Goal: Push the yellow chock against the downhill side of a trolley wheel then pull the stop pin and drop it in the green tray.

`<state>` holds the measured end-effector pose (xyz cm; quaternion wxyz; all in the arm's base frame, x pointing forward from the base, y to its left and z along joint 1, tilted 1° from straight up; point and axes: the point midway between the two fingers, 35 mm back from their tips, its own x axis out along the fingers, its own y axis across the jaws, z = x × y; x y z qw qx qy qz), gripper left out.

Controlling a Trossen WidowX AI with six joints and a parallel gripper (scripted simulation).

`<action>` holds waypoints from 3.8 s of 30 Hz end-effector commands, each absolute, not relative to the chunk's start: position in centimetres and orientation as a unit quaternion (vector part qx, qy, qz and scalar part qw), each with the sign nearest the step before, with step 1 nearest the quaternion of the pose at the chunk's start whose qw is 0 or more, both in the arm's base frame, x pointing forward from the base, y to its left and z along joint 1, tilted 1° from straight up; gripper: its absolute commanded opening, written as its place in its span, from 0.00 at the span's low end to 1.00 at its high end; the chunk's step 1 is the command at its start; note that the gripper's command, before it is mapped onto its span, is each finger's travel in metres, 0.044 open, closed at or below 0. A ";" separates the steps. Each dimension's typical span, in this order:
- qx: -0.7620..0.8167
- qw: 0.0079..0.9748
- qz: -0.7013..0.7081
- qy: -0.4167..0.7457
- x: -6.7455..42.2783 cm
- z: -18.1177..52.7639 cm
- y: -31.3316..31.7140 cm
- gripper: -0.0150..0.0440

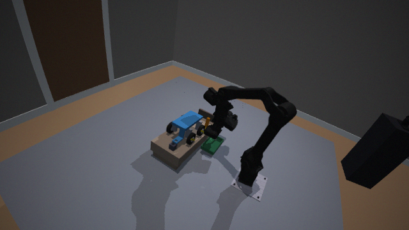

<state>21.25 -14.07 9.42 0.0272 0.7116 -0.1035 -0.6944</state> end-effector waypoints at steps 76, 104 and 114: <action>0.710 0.026 -0.696 -0.103 22.2 7.5 -10.3 0.58; 0.710 0.026 -0.696 -0.103 21.9 9.9 -9.9 0.96; 0.710 0.026 -0.697 -0.103 21.6 12.6 -9.7 1.00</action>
